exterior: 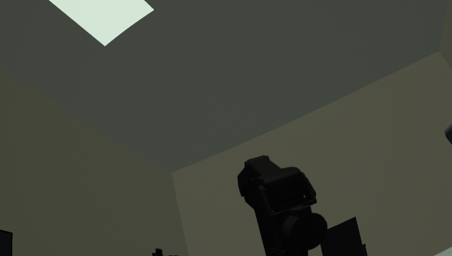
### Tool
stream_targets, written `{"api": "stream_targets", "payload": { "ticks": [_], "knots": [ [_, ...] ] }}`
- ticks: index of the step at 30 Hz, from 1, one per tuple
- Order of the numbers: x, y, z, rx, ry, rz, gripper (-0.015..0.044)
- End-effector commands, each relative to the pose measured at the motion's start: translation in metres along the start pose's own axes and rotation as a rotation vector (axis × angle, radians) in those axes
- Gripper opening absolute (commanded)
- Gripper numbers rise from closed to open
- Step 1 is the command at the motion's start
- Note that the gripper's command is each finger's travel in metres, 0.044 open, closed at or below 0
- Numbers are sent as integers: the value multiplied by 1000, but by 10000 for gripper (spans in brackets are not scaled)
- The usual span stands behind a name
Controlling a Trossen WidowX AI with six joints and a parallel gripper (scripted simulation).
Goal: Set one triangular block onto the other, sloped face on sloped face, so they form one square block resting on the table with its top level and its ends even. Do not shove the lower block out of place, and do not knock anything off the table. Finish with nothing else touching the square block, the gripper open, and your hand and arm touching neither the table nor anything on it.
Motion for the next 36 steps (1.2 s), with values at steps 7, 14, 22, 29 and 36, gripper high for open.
{"api": "stream_targets", "payload": {
  "ticks": [7, 14, 22, 29, 36],
  "knots": [
    [1, -3, -3, -66, -41, 328, 0],
    [2, -5, -3, -114, -52, 563, 0],
    [4, -7, -3, -175, -52, 832, 0],
    [5, -9, -2, -230, -40, 1060, 0],
    [5, -9, -3, -236, -38, 1082, 0]
  ]
}}
Point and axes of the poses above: the point midway between the two fingers, 35 mm back from their tips, its own z axis out along the fingers, its own y axis across the jaws, x = y × z, the point moved 1 cm from there along -z, back along the fingers, and after that the axes turned 15 degrees about -z, right-handed, at the moved point
